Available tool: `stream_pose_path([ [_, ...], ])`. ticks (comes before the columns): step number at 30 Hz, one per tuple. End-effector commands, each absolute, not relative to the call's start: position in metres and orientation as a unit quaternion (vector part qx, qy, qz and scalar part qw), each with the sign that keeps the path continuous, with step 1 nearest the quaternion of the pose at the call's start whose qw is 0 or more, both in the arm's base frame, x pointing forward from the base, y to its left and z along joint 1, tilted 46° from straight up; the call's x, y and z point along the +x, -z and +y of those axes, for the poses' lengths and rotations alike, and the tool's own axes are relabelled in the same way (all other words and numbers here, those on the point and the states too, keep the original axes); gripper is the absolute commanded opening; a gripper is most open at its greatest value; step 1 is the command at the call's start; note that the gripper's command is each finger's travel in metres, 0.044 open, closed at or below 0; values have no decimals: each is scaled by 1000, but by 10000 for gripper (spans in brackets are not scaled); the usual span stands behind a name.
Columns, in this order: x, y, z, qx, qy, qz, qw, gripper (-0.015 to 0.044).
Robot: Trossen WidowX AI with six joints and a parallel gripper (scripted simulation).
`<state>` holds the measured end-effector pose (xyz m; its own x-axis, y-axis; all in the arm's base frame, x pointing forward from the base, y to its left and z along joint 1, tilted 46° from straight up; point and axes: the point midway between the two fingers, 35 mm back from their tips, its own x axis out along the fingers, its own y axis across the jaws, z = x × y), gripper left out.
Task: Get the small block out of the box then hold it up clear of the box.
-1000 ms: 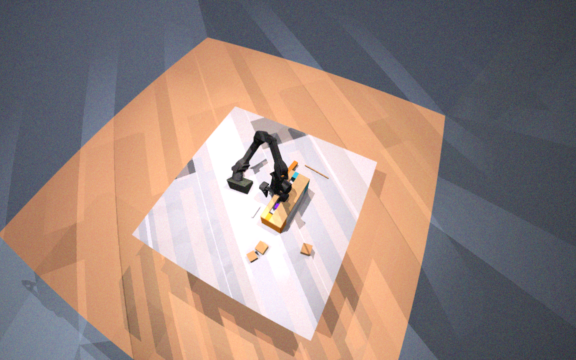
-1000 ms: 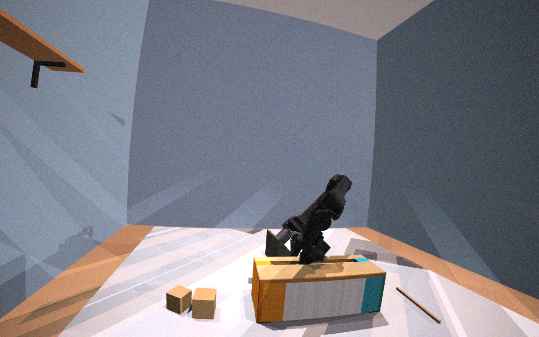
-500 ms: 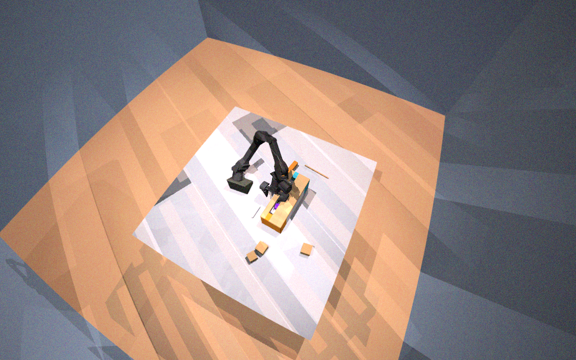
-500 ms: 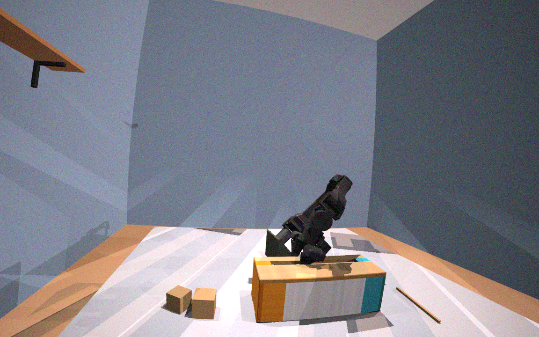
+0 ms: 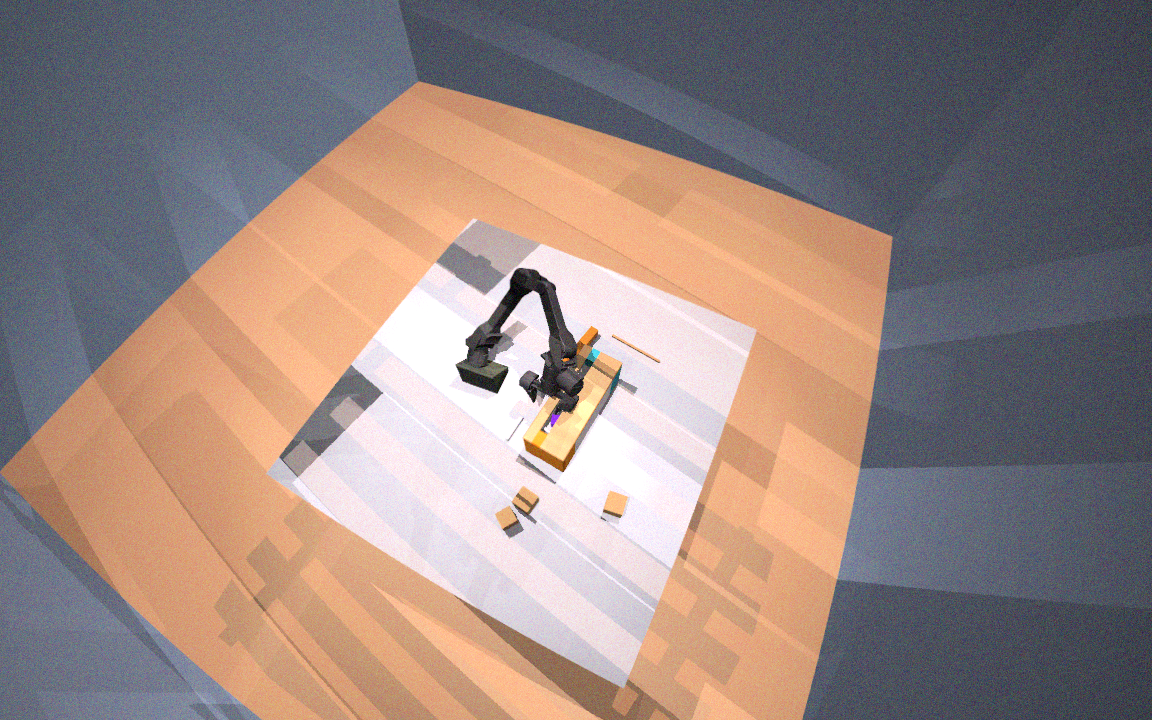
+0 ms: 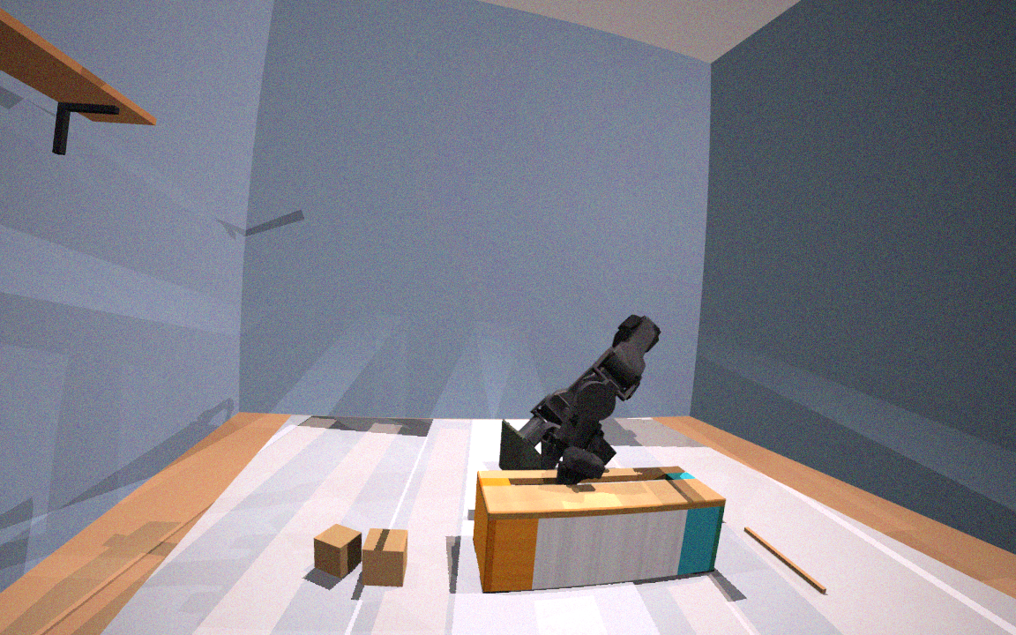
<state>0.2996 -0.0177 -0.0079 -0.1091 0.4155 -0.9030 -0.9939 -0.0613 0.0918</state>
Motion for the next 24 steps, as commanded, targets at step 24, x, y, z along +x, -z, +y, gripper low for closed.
stream_pose_path([
  [24, 298, 30, -38, -365, -633, 397, 555, 400],
])
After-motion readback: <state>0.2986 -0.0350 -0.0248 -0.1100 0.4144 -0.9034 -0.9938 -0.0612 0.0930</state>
